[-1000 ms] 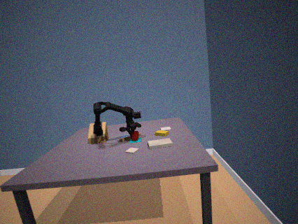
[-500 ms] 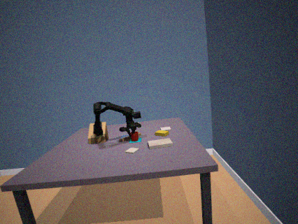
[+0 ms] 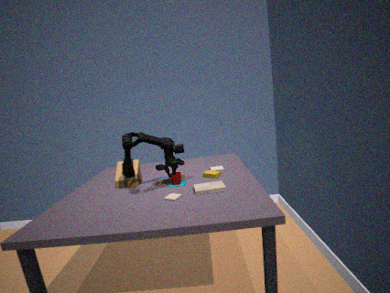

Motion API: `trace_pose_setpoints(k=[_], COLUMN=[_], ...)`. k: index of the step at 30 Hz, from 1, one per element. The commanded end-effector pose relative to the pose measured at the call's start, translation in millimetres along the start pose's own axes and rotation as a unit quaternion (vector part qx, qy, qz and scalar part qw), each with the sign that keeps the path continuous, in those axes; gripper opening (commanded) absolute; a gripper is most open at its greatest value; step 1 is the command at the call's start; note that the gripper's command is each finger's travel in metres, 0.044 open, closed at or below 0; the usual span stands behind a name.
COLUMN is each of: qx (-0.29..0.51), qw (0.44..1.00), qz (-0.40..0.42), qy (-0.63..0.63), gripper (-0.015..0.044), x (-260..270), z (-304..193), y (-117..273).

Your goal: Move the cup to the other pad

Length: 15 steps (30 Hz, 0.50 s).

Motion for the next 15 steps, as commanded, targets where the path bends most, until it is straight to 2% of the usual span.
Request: trace_pose_setpoints(k=[1,15], qx=[0.001,0.0], qw=[1.0,1.0], qz=[0.004,0.004], qy=[-0.004,-0.002], gripper=[0.0128,0.0128], x=[1.8,0.3], z=[1.2,-0.4], y=[7.3,29.4])
Point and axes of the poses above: the point midway between the two fingers, 35 mm back from their tips, its own y axis back along the fingers, its own x axis across the jaws, z = x × y, the point moved 6 cm from there along y, back along the fingers, and after that the axes turned 5 degrees about -y, right-handed, at the moved point
